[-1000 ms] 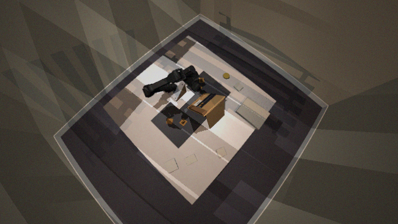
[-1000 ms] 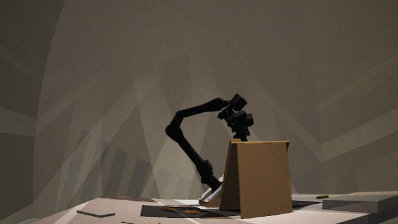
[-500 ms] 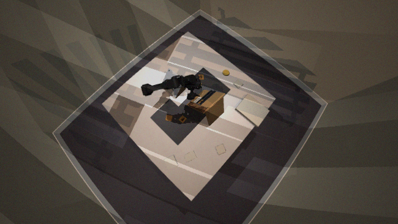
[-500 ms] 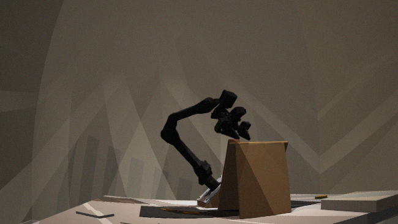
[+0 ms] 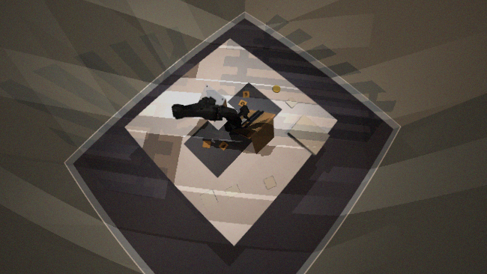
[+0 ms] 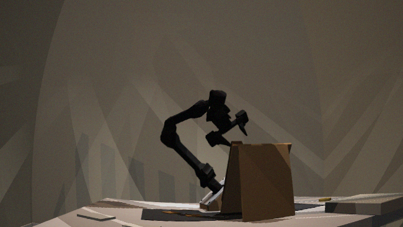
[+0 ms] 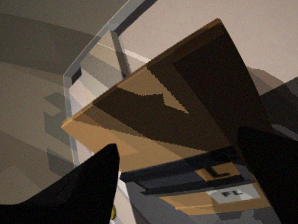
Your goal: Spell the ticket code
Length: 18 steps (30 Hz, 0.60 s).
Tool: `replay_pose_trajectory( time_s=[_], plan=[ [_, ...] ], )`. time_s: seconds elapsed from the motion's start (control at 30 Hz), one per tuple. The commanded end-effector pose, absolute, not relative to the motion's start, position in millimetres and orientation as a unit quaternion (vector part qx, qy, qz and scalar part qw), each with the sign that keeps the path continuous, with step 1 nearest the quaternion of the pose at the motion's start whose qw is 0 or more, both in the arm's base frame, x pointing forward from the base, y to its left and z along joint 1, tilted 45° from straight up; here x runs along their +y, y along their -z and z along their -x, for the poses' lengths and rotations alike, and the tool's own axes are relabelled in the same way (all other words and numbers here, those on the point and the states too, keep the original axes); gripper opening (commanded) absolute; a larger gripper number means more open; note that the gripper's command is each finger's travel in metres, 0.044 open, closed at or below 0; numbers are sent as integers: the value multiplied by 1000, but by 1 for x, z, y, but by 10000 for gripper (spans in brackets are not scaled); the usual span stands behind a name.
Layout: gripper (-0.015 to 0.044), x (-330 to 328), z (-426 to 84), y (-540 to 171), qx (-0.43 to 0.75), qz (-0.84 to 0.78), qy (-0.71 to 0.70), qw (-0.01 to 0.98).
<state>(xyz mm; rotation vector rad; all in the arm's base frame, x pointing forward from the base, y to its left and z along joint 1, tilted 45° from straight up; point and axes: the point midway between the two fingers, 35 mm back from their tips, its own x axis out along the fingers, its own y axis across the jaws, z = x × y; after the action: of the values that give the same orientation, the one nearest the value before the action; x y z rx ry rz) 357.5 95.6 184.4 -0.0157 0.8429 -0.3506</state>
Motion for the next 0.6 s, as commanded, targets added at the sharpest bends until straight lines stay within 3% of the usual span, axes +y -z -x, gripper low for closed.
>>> replay_pose_trajectory(
  time_s=[0.0,0.37,0.57],
  plan=[
    [340,84,-368,-198,374,-82,206,901],
    [340,25,-390,-218,260,-328,325,848],
    [340,-51,-377,-180,252,-329,453,789]
  ],
)
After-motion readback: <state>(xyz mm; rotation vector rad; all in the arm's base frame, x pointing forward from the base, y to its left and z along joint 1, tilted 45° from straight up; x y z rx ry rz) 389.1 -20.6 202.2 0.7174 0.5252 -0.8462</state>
